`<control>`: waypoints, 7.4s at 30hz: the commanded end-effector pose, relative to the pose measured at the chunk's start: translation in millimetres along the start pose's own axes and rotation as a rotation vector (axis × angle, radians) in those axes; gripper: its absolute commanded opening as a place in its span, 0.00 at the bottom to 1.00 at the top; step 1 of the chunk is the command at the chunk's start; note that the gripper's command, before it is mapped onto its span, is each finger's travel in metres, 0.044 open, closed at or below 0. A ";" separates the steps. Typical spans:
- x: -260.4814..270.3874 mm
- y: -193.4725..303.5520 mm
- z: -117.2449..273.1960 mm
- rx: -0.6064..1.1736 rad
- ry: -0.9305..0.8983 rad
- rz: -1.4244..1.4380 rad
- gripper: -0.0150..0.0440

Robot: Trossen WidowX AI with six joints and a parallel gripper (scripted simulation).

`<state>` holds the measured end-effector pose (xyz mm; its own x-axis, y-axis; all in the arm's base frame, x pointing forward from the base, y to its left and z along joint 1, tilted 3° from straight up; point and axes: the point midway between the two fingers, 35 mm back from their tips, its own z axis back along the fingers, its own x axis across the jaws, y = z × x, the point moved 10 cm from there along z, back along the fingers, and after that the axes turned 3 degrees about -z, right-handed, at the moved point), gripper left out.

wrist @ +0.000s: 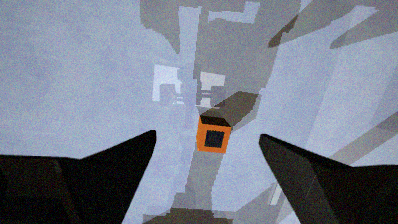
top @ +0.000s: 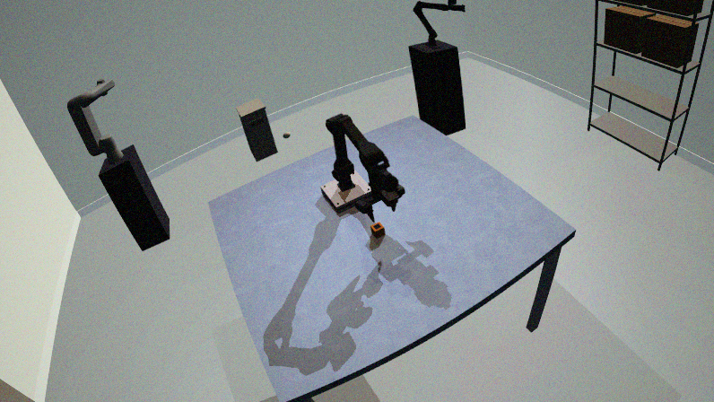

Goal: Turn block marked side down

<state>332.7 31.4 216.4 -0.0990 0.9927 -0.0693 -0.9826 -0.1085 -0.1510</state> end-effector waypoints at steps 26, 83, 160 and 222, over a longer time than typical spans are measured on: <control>-23.8 24.9 -52.5 0.080 -0.037 -0.100 1.00; -23.9 26.9 -48.6 0.056 -0.039 -0.102 0.25; -15.7 125.4 -129.2 -0.964 -0.036 -0.113 0.25; -15.7 126.5 -128.8 -0.981 -0.036 -0.113 1.00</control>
<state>230.4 -4.9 71.4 -0.0307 0.9993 0.0209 -0.4233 0.0060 -0.9060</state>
